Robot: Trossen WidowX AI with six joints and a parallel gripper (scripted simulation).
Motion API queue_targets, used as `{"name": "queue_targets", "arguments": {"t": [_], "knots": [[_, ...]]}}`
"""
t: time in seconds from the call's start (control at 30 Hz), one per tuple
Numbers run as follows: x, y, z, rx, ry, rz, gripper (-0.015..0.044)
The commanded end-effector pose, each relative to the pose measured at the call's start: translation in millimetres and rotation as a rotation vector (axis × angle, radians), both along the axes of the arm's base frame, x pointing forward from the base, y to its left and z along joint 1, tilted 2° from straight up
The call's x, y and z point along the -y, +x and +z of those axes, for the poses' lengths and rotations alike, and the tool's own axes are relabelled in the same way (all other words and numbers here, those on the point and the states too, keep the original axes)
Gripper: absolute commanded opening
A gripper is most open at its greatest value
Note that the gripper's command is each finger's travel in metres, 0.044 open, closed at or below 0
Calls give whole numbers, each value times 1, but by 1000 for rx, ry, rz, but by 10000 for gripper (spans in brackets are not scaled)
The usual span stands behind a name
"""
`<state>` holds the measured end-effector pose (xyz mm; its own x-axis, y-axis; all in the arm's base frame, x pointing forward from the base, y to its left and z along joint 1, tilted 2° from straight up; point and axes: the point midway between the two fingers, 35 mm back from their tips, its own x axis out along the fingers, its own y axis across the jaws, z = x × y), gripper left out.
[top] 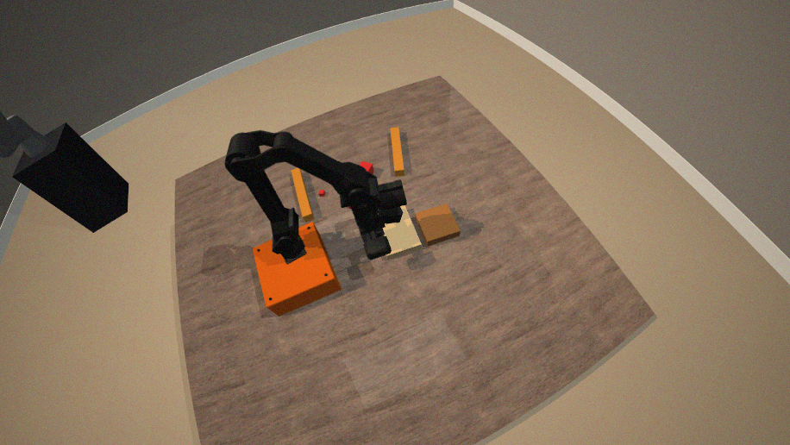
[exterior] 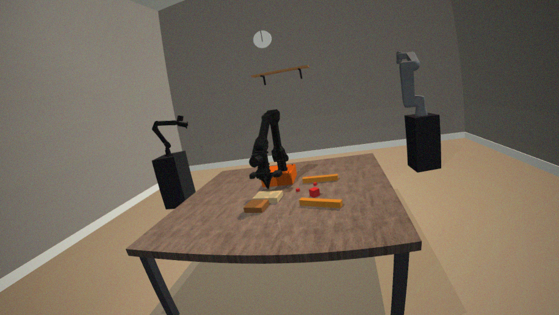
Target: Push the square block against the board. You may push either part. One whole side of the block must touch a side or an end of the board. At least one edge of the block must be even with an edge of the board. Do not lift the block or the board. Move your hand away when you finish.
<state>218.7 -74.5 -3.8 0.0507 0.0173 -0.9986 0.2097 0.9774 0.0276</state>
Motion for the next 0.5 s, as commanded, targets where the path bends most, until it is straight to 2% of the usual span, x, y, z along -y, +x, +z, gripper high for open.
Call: {"name": "queue_targets", "arguments": {"t": [0.0,0.47], "knots": [[-3,-9,-34,-33,7,-7,0],[0,3,-32,-32,7,-7,0]]}}
